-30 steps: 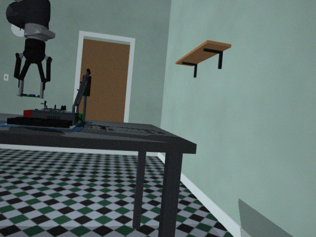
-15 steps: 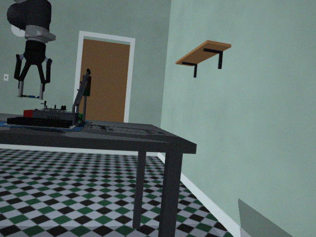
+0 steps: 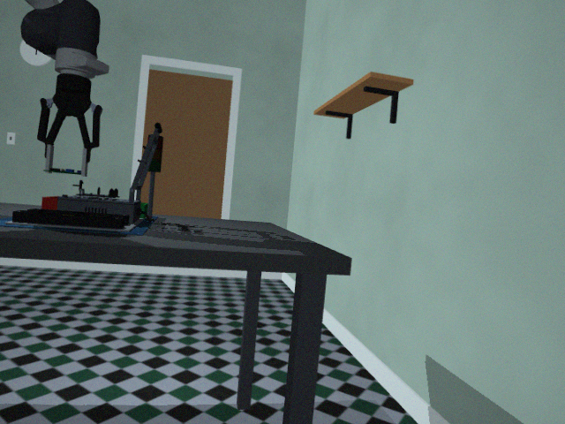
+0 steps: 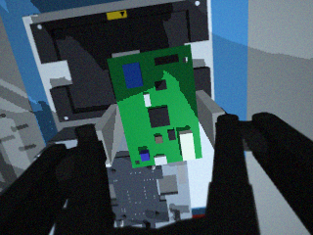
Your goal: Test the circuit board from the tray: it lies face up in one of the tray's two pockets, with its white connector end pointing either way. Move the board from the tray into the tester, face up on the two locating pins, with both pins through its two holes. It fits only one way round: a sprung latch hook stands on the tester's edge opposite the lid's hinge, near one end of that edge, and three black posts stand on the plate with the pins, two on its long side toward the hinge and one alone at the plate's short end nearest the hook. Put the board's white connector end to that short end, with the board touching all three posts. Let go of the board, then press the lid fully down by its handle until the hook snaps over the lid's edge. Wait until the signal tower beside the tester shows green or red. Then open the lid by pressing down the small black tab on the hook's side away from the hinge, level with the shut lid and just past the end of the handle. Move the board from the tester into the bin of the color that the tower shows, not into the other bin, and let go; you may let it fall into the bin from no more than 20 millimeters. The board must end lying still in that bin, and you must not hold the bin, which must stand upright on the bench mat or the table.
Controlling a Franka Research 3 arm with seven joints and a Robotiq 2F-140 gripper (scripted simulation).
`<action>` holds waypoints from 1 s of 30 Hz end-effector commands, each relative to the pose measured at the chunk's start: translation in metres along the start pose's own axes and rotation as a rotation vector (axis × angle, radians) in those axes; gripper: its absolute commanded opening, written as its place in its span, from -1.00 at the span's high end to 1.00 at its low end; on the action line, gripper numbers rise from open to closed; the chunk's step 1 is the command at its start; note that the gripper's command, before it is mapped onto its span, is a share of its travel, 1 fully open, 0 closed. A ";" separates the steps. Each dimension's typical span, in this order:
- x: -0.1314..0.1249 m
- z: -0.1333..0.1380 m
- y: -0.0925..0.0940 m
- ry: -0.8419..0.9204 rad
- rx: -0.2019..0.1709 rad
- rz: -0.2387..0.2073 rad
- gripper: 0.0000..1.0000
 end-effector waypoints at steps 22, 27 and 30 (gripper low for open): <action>-0.108 -0.047 0.011 -0.041 0.005 0.004 0.09; -0.121 -0.052 0.012 -0.041 0.005 0.004 0.09; -0.126 -0.054 0.012 -0.041 0.005 0.004 0.09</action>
Point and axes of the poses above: the point where the finger pads meet when closed, its own y axis back along the fingers, its own z axis across the jaws, x = y × z, the point moved 3 cm from there along y, back along the fingers, and after that the axes turned 2 degrees about y, right-handed, at the moved point
